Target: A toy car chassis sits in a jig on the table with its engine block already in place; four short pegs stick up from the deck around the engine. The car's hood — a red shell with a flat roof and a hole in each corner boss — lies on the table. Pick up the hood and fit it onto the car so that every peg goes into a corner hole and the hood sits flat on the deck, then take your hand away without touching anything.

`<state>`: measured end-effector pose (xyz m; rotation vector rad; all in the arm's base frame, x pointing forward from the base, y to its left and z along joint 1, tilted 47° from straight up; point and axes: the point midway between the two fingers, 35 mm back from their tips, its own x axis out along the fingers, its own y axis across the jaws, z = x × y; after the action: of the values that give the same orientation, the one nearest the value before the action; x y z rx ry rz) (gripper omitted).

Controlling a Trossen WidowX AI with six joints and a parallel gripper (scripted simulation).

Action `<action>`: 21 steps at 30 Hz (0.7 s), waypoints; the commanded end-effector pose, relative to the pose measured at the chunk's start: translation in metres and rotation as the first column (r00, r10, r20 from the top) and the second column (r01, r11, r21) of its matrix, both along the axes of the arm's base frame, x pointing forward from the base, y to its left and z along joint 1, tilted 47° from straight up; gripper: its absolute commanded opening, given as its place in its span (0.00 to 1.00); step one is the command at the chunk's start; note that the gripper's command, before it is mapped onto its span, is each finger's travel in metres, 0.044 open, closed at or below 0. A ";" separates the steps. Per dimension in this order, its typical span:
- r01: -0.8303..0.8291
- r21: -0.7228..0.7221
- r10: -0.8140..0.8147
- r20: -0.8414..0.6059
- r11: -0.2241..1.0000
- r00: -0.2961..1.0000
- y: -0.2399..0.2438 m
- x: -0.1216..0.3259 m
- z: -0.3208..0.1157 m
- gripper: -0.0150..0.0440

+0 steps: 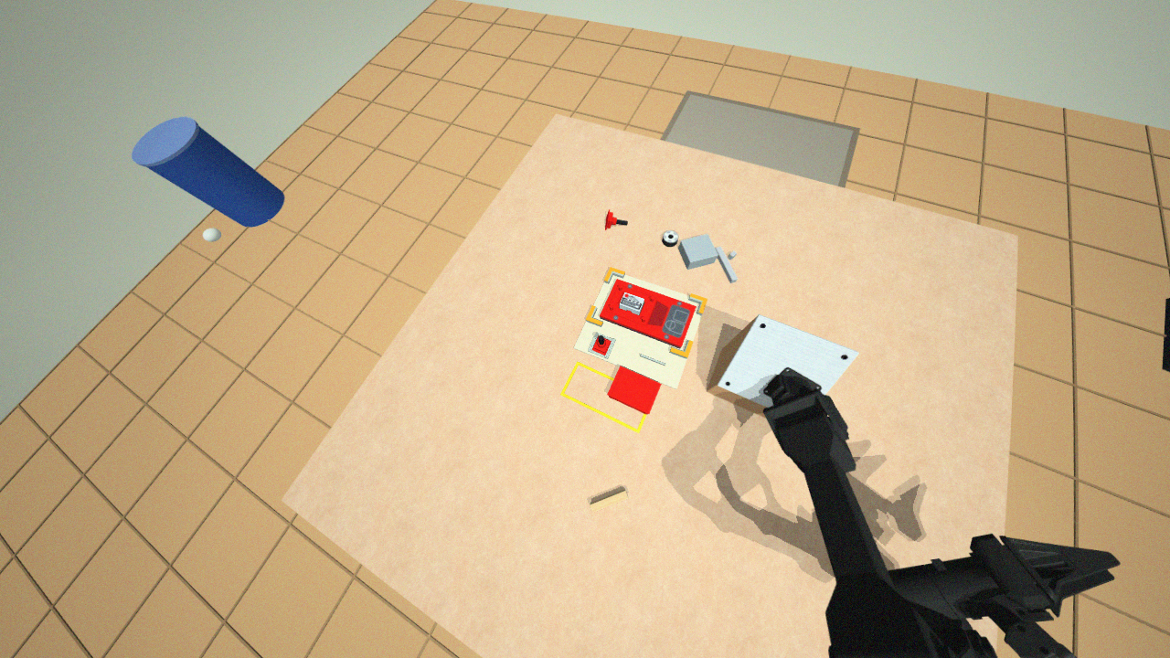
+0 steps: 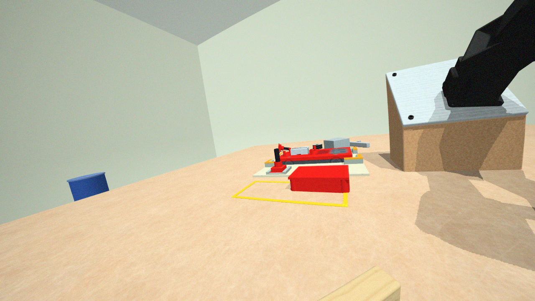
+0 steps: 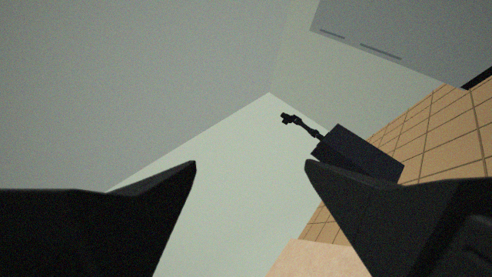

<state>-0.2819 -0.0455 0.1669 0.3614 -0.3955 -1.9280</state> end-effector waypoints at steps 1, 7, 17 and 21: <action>0.002 0.002 -0.002 -0.001 1.000 1.000 0.001 0.000 0.000 1.00; 0.109 0.075 -0.106 -0.049 0.991 0.993 0.035 -0.006 0.003 1.00; 0.394 0.265 -0.362 -0.163 0.880 0.918 0.129 -0.002 0.014 1.00; 0.501 0.337 -0.457 -0.206 0.797 0.865 0.168 0.008 0.019 1.00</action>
<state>-0.2811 0.0935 0.1803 0.3980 -0.0952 -2.4254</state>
